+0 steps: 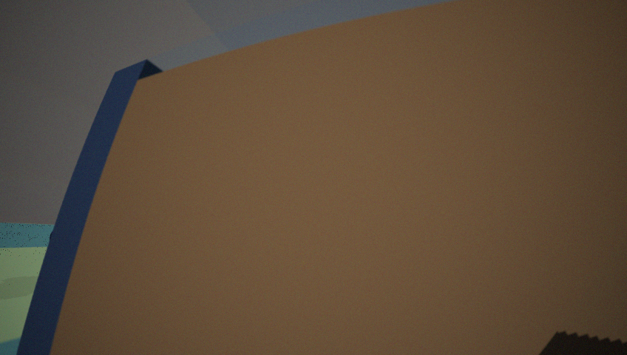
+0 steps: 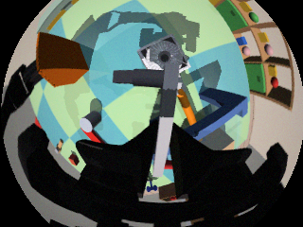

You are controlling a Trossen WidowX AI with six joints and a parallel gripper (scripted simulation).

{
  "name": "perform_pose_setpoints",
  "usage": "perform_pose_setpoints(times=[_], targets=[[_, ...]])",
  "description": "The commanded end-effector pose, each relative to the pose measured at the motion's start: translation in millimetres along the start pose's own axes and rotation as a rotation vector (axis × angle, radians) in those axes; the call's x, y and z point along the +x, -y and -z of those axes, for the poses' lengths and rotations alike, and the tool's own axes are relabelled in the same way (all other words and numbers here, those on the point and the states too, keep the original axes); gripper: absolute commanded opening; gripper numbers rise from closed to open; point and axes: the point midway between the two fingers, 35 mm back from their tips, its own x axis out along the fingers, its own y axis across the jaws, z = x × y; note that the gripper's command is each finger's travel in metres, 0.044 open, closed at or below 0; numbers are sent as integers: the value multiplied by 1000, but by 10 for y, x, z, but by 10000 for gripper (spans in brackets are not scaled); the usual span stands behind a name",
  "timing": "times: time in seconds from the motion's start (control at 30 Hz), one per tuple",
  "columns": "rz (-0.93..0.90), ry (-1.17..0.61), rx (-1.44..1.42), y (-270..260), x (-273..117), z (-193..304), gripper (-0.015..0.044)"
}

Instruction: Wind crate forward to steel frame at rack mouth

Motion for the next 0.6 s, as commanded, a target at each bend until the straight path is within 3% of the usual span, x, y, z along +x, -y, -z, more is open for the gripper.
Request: perform_pose_setpoints(times=[0.0,0.3,0.57], targets=[[-23,-7,-108,79,105,-332,0],[-91,-37,-318,99,389,-983,0],[-72,-37,-316,82,388,-985,0]])
